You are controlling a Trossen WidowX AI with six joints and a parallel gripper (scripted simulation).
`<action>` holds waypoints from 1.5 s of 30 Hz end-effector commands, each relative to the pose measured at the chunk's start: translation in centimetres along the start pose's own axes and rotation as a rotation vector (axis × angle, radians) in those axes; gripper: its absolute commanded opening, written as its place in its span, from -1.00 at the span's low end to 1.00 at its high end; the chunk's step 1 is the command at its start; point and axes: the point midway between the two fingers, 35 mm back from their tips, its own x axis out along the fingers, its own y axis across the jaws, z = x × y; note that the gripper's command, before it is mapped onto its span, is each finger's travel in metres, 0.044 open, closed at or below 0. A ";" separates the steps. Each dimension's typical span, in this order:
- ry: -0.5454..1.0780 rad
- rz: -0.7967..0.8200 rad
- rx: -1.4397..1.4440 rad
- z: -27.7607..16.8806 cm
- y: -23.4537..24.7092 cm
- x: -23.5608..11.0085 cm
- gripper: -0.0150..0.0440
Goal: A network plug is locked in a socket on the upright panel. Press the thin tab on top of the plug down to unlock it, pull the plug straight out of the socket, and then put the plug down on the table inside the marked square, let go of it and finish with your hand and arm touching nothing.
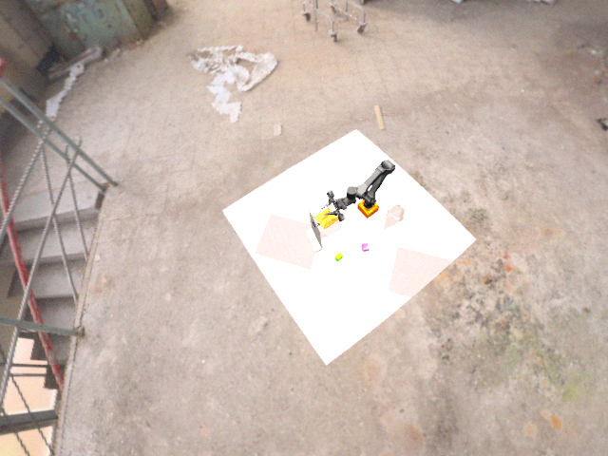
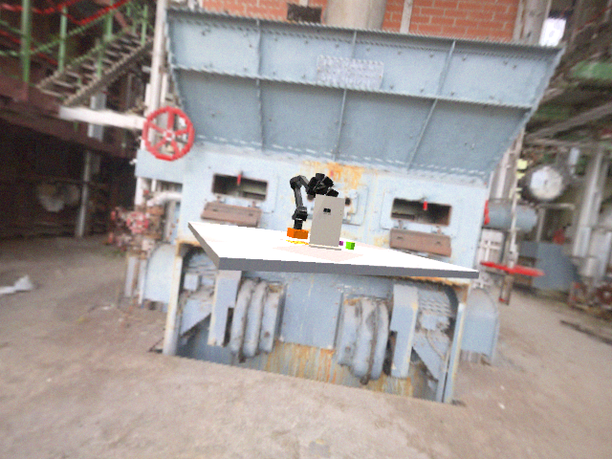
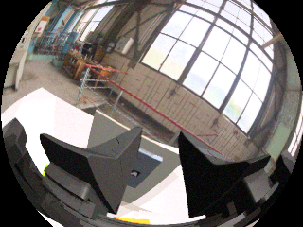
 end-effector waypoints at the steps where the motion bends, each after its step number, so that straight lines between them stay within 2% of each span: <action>1: 0.018 -0.032 -0.134 -1.5 1.2 -0.1 0.04; 14: 0.099 -0.109 -0.581 -5.9 4.6 -2.3 0.04; 32: 0.265 -0.158 -1.177 -11.2 6.2 -8.1 0.04; 39: 0.266 -0.158 -1.182 -11.2 6.2 -7.9 0.04; 45: 0.265 -0.159 -1.182 -11.0 6.2 -5.5 0.04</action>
